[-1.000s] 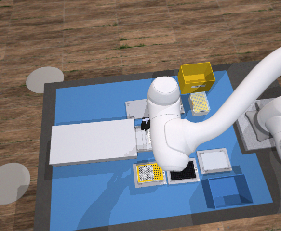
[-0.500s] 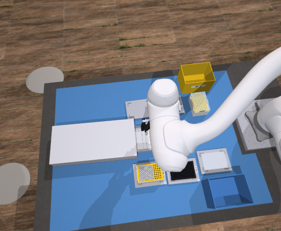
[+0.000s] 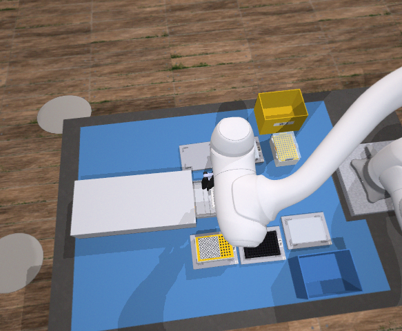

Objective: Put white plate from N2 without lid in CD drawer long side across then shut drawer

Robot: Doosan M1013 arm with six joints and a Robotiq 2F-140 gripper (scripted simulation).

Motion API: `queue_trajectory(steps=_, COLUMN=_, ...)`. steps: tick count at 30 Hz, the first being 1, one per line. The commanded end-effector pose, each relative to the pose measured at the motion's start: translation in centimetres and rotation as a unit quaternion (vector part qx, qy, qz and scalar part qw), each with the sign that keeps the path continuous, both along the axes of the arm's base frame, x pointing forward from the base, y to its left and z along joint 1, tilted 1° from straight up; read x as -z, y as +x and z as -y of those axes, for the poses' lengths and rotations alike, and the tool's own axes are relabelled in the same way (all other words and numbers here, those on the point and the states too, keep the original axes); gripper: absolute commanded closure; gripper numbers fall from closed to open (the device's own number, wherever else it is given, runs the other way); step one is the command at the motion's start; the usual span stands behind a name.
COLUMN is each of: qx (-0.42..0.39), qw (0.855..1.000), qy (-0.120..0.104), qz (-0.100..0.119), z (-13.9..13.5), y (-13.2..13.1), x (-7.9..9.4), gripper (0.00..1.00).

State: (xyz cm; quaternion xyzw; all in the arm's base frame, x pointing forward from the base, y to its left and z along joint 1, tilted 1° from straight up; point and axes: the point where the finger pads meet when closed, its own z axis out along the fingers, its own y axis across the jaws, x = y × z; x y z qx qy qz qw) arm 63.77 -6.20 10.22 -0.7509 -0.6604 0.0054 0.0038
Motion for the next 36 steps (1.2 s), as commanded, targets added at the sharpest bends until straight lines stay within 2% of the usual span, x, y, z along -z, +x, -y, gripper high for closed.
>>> queue_trajectory(steps=1, qx=0.000, qw=1.000, qy=0.000, qz=0.000, z=0.0, y=0.0, x=0.3, gripper=1.00)
queue_trajectory(steps=36, qx=0.000, qw=1.000, qy=0.000, qz=0.000, z=0.0, y=-0.1, x=4.3, gripper=1.00)
